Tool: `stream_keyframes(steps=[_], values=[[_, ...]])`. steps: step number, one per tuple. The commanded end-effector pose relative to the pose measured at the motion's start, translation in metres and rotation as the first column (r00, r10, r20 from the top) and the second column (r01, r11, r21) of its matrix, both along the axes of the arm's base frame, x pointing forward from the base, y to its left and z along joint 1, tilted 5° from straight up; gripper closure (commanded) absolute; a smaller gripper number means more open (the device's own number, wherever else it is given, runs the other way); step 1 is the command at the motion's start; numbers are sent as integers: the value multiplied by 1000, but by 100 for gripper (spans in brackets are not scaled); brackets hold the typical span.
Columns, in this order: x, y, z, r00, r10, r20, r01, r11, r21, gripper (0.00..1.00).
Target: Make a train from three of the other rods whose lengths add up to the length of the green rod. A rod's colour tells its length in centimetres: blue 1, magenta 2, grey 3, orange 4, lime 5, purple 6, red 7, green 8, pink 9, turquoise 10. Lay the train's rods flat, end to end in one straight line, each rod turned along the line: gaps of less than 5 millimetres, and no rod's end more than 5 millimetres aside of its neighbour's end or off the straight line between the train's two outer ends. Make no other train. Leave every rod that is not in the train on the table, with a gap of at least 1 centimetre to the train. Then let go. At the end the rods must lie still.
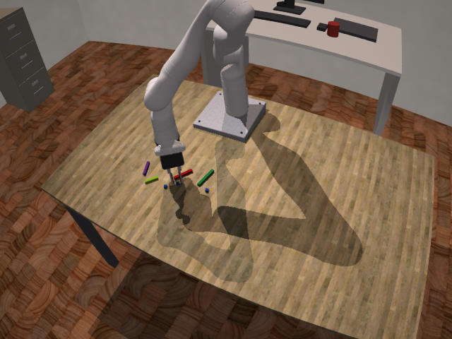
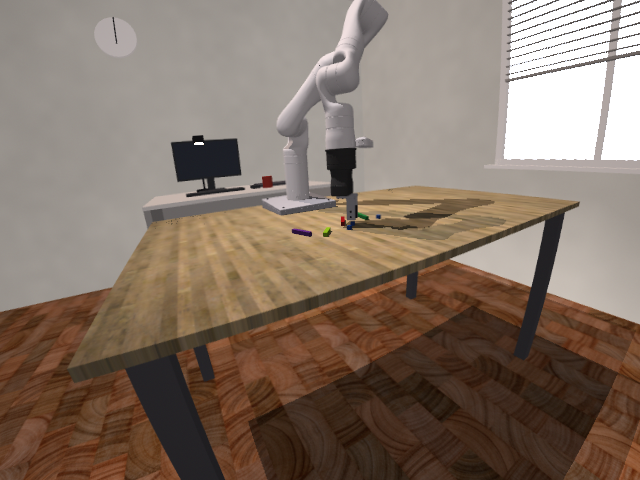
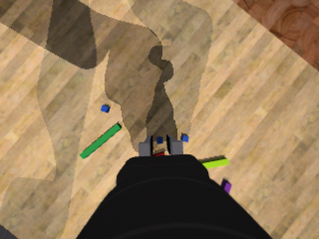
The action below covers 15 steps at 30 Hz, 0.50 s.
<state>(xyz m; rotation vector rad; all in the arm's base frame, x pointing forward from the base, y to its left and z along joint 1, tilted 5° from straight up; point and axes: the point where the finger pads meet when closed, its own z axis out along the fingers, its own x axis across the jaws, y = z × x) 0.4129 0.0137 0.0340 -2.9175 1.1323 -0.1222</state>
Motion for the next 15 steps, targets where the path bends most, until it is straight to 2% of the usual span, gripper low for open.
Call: stream_keyframes(steps=[1,15], values=[[0,0,1,1000,0,1,0,1000,0,46],[1,0,-3,1000,0,1,0,1000,0,46]])
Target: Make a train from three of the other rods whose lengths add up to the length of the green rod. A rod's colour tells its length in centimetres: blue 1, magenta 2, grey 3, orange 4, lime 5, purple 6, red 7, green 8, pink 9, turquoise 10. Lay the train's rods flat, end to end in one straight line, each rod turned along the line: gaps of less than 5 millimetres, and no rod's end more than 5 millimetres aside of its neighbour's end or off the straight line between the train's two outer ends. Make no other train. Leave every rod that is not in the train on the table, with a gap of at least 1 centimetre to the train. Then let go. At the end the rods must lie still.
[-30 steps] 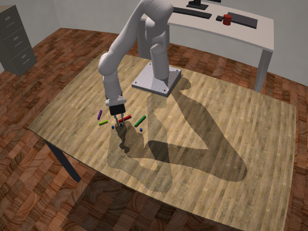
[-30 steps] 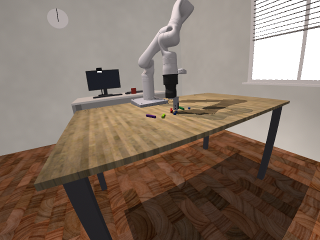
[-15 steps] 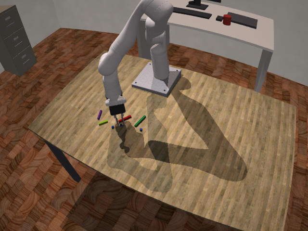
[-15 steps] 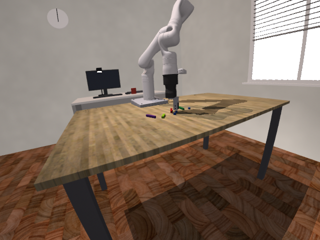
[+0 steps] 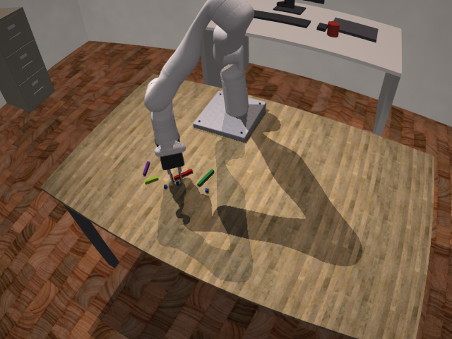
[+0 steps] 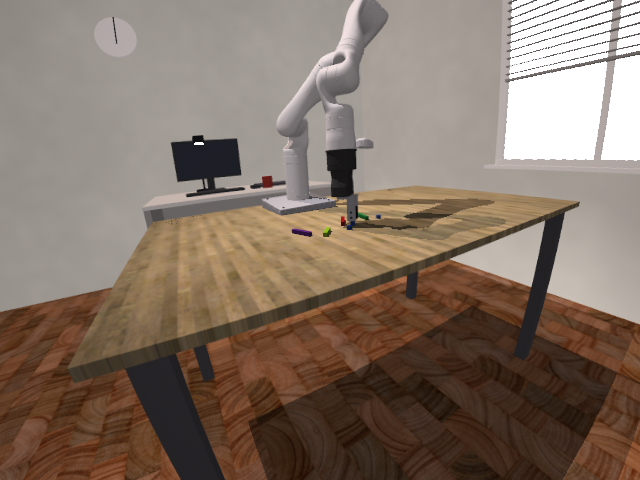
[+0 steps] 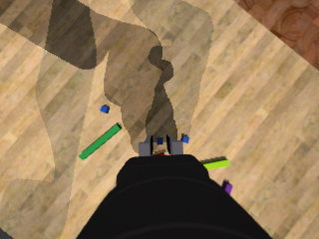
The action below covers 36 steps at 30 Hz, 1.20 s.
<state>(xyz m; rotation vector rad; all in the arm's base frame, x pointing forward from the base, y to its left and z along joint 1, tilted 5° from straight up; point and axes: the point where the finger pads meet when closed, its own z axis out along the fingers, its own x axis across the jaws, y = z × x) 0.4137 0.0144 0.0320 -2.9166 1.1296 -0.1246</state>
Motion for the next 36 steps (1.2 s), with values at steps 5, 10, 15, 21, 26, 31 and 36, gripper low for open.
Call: stream_keyframes(steps=[5,10,15,21,26,31,36], values=[[0,-1,-5,1000,-2,-1,2,1000,-1,46],[1,-1,-9,1000,-2,-1,2,1000,-1,46],[1,-1,-13,1000,-2,-1,2,1000,-1,46],[1,-1,-14,1000,-2,-1,2,1000,-1,46],[1,-1,-14,1000,-2,-1,2,1000,-1,46],[1,-1,-14,1000,-2,-1,2,1000,-1,46],[1,-1,-14,1000,-2,-1,2,1000,-1,46]])
